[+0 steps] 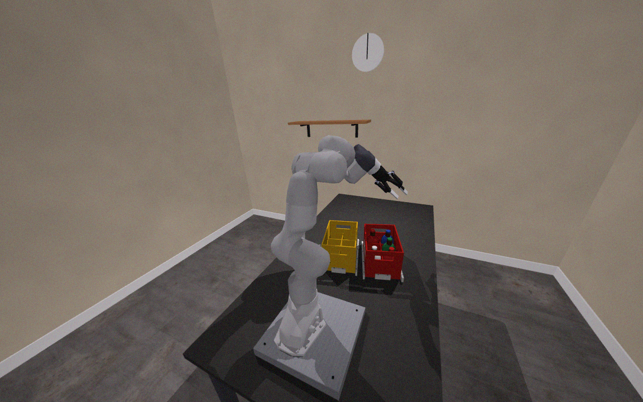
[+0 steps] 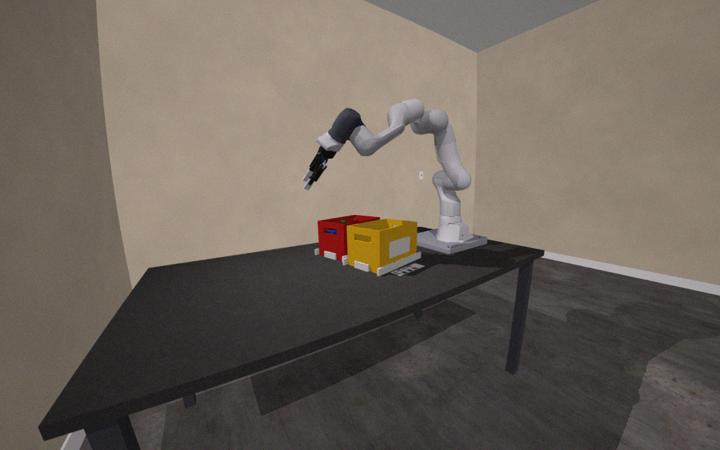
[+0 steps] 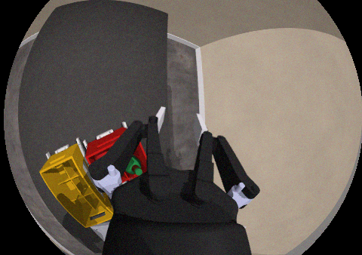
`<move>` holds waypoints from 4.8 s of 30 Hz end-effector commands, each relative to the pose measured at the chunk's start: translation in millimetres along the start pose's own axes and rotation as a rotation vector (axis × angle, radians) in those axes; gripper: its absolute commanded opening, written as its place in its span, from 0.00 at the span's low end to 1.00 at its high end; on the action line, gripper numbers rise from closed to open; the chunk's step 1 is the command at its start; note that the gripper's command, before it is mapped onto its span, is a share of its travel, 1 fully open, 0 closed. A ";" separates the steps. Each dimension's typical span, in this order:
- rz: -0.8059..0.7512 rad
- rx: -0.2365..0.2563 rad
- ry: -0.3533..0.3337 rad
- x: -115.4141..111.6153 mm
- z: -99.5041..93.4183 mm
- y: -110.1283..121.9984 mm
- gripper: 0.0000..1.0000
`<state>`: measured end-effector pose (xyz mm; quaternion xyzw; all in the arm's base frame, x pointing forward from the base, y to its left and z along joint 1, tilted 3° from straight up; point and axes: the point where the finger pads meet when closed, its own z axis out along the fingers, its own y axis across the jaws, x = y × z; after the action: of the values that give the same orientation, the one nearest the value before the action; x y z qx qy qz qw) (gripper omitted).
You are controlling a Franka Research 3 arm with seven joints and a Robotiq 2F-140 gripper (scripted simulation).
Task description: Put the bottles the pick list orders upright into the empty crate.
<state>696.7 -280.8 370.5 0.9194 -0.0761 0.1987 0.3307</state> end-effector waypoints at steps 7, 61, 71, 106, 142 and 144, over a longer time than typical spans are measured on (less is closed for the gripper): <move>0.098 0.056 -0.022 -4.6 -23.5 -26.6 0.38; 0.301 0.342 -0.153 -45.6 -182.4 -190.8 0.38; 0.301 0.342 -0.153 -58.7 -210.7 -216.0 0.38; 0.361 0.505 -0.326 -125.6 -316.0 -295.8 0.38; 0.360 0.572 -0.462 -217.9 -421.4 -354.8 0.38; 0.360 0.572 -0.462 -224.6 -428.2 -357.9 0.38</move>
<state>468.6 258.9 371.1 0.9692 -0.2386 0.0605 -0.0036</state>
